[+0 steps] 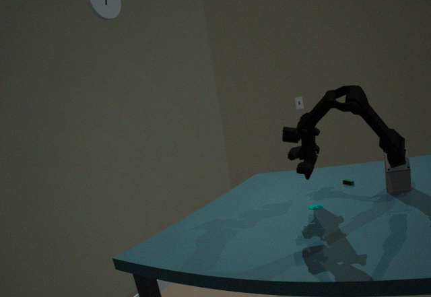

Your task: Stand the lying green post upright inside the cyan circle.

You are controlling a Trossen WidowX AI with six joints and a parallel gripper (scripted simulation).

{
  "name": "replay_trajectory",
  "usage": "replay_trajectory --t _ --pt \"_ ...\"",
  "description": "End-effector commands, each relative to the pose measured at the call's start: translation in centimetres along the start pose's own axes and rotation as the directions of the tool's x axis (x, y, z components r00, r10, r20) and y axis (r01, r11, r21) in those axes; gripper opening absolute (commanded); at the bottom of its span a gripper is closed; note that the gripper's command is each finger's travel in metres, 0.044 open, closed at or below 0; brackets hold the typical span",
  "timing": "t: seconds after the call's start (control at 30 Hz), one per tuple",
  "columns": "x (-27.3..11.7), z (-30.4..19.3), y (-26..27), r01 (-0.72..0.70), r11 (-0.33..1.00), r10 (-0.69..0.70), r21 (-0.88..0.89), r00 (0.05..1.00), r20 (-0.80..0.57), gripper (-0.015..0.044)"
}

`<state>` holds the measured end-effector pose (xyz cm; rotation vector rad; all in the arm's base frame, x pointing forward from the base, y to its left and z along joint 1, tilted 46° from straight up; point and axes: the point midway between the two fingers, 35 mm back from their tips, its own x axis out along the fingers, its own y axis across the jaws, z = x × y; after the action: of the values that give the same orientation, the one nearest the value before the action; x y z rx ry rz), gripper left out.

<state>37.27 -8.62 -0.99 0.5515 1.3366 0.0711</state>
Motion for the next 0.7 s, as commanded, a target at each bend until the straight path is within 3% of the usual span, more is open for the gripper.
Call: replay_trajectory --t 0.0,0.67 --pt "0.2 -0.6 -1.9 -0.005 0.998 0.007 0.056 0.999 -0.035 0.0233" --pt "0.2 -5.8 -11.9 -0.035 0.913 0.112 0.406 0.979 -0.168 0.0233"
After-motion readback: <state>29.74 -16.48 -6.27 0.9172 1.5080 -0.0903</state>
